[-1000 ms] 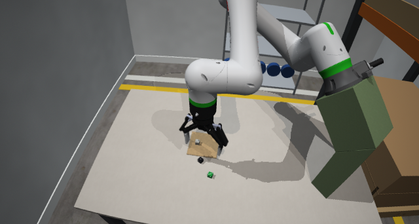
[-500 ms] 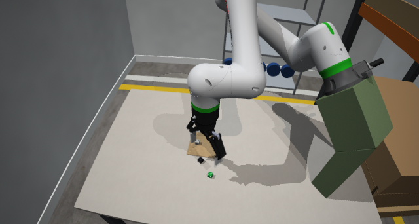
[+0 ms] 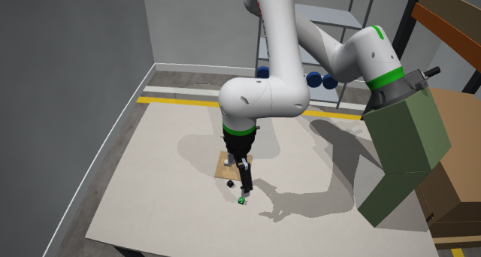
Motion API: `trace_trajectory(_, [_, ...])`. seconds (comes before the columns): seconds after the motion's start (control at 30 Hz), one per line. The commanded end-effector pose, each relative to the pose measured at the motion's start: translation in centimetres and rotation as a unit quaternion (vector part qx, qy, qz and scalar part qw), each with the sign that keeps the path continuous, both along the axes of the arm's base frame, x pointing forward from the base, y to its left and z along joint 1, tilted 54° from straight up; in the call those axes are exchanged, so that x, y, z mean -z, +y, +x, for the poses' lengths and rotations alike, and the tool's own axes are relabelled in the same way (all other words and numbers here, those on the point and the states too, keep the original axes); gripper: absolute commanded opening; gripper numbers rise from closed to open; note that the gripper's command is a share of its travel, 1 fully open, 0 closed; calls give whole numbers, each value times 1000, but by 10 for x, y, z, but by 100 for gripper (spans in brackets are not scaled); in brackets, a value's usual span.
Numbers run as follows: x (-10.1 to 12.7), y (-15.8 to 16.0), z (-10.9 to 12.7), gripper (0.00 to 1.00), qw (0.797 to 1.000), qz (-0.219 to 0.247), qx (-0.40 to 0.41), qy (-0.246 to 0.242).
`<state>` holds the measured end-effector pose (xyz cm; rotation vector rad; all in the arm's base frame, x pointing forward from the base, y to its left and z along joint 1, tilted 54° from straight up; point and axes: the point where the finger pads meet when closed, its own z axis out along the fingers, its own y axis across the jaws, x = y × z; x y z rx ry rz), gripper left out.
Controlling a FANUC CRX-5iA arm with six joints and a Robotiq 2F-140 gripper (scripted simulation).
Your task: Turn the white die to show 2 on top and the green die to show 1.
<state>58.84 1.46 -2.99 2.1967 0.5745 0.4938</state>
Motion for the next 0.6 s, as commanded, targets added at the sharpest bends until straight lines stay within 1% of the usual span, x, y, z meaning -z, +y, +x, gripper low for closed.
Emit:
trace_trajectory(0.0, [7, 4, -2, 100, 997, 39, 43, -57])
trace_trajectory(0.3, [19, 11, -7, 100, 977, 110, 123, -138])
trace_trajectory(0.4, [20, 12, -7, 100, 975, 113, 126, -141])
trace_trajectory(0.57, [28, 16, -10, 100, 951, 160, 179, -194])
